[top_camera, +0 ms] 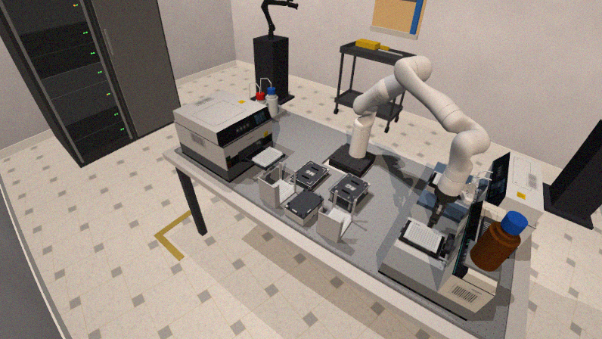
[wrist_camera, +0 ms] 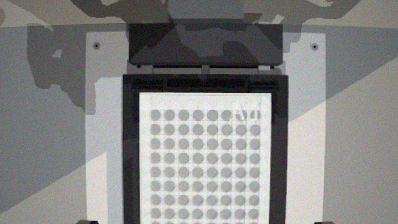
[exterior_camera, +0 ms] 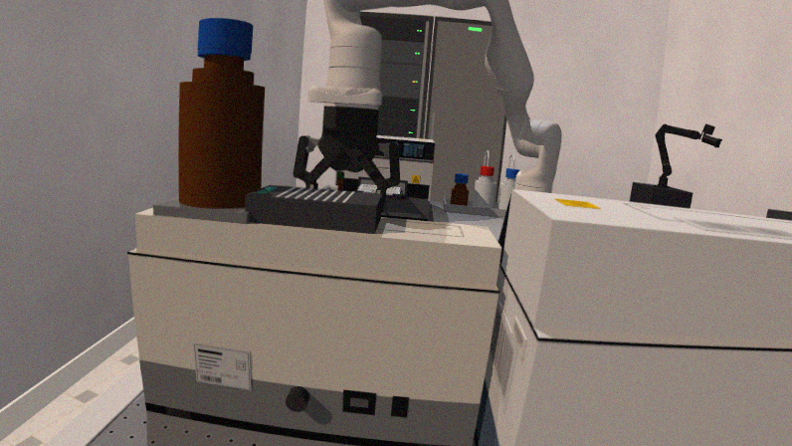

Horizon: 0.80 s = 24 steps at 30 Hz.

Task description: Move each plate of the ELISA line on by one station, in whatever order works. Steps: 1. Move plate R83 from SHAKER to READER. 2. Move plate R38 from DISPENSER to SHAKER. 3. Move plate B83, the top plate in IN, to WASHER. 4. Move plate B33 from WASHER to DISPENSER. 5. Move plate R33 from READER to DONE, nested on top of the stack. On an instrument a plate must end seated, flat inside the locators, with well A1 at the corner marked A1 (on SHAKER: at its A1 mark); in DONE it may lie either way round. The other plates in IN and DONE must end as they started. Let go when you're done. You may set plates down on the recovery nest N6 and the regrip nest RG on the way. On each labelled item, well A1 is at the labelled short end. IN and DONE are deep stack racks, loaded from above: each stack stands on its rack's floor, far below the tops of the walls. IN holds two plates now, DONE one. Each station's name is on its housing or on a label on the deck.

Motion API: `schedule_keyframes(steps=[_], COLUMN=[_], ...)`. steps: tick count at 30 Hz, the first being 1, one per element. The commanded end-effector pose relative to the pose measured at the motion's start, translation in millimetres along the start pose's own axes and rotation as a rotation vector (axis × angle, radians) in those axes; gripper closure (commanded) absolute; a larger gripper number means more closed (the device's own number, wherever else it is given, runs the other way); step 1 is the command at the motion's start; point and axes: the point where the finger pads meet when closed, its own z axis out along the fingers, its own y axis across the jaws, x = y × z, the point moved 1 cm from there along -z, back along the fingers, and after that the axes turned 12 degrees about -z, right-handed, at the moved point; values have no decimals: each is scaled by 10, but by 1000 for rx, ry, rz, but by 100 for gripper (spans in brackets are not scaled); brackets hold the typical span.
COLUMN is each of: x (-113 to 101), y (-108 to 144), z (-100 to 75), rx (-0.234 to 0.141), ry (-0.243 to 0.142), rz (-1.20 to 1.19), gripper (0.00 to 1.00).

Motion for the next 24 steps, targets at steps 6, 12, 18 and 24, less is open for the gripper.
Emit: schedule_keyframes(steps=[6,12,18,24], x=[-1,-2,-3,-3], y=[0,-1,-2,-2], z=[104,184,264,317], rx=[-2,-3,-3,-2], ry=[-3,-3,-3,-3], rz=[7,8,7,7], gripper=[0,0,0,0])
